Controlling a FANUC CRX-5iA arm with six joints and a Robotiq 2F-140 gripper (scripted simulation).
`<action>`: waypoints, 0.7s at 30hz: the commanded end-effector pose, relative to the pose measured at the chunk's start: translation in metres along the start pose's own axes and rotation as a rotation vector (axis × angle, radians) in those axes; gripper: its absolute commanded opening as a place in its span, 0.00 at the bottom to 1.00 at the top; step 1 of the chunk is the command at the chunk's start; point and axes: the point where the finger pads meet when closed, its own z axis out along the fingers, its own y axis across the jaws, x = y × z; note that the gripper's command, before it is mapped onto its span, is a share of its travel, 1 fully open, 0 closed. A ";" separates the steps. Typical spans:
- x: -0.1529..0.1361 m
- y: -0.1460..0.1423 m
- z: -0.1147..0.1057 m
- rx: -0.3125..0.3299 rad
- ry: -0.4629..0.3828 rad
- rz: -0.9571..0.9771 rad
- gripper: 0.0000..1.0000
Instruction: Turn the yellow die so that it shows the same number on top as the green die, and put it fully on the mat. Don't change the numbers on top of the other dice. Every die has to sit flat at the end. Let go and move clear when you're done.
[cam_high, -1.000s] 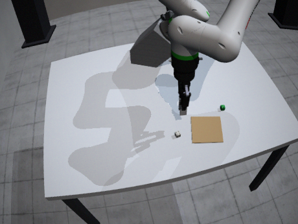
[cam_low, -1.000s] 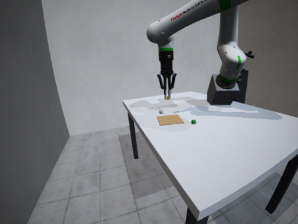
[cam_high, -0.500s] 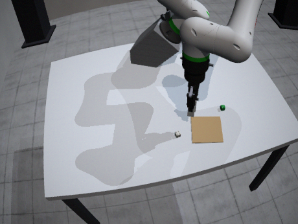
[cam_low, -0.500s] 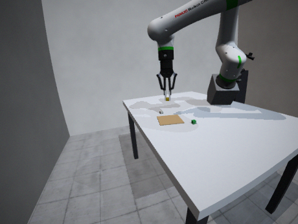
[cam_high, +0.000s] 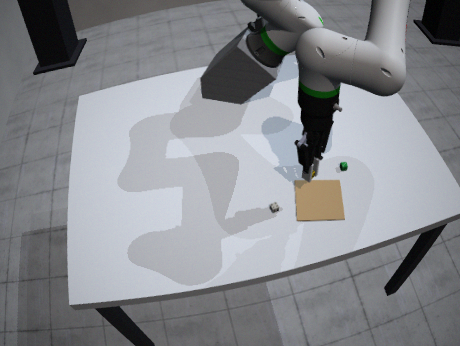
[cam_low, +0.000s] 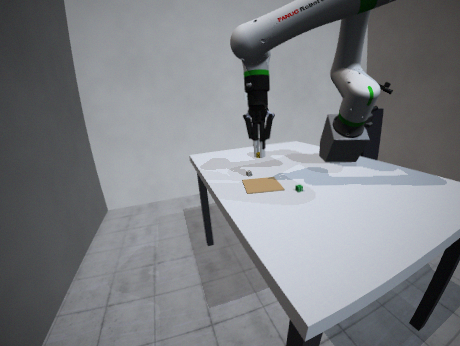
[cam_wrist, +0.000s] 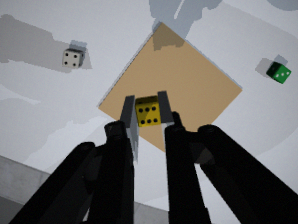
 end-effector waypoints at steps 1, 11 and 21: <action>-0.011 0.008 -0.001 0.009 0.013 0.174 0.09; -0.028 0.024 -0.002 0.007 0.008 0.450 0.09; -0.031 0.027 -0.002 0.007 0.008 0.490 0.09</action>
